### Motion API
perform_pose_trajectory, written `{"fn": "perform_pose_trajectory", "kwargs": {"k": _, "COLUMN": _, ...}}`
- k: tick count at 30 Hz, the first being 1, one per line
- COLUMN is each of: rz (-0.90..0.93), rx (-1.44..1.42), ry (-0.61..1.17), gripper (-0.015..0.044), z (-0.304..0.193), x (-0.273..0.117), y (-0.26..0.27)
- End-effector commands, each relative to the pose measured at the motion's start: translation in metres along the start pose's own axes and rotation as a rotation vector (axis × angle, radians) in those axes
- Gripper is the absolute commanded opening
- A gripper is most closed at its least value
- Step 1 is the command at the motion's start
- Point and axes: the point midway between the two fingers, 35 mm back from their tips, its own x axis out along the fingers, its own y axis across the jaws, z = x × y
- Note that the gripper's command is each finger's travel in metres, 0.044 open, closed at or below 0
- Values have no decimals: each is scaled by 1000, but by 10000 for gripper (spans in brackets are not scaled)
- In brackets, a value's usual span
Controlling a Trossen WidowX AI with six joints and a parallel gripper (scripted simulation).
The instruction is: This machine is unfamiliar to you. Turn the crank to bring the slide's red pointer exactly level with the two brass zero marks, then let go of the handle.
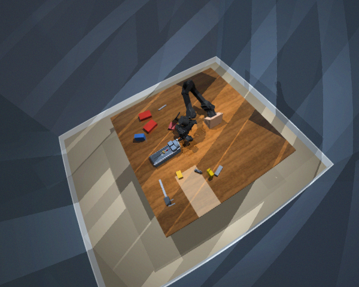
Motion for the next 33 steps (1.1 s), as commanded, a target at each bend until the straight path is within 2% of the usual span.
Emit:
{"fn": "perform_pose_trajectory", "kwargs": {"k": 1, "rz": -21, "rx": 10, "ry": 9, "gripper": 0, "z": -3, "x": 3, "y": -8}}
{"fn": "perform_pose_trajectory", "kwargs": {"k": 33, "rz": -22, "rx": 9, "ry": 9, "gripper": 0, "z": -14, "x": 13, "y": -17}}
